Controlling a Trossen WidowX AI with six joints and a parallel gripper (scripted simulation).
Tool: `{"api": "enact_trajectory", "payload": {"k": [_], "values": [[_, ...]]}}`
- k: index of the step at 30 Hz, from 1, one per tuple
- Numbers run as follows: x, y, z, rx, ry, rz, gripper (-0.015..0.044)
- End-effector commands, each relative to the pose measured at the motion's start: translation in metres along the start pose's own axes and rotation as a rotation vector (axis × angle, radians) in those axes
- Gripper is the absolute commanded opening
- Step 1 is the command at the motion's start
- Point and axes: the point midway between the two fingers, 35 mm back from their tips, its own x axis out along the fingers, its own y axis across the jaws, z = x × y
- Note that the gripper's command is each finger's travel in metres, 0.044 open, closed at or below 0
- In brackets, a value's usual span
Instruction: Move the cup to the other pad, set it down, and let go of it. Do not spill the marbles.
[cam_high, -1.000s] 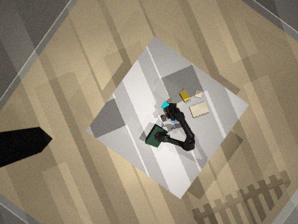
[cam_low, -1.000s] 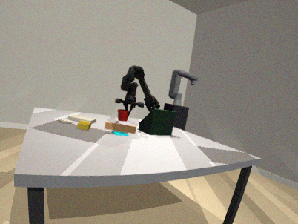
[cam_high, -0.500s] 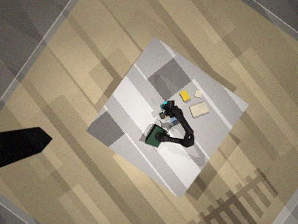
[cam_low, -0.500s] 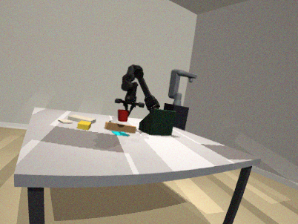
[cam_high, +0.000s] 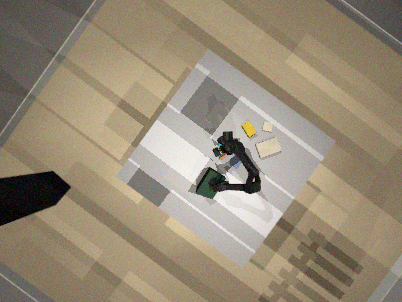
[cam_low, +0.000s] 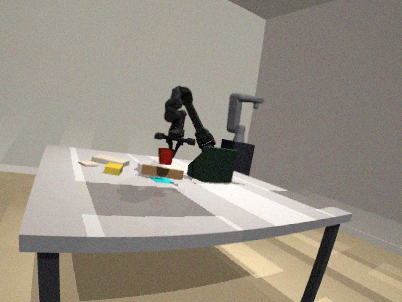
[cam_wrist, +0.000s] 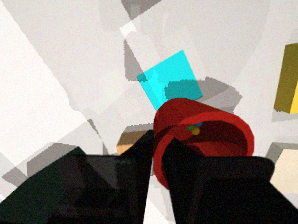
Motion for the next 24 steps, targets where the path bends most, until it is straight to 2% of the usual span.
{"api": "enact_trajectory", "payload": {"k": [1, 14, 24], "values": [[-0.002, 0.001, 0.008, 0.004, -0.004, 0.001, 0.0], [-0.002, 0.004, 0.029, 0.005, -0.005, 0.001, 0.0], [0.013, 0.004, 0.03, 0.005, -0.005, 0.001, 0.0]]}}
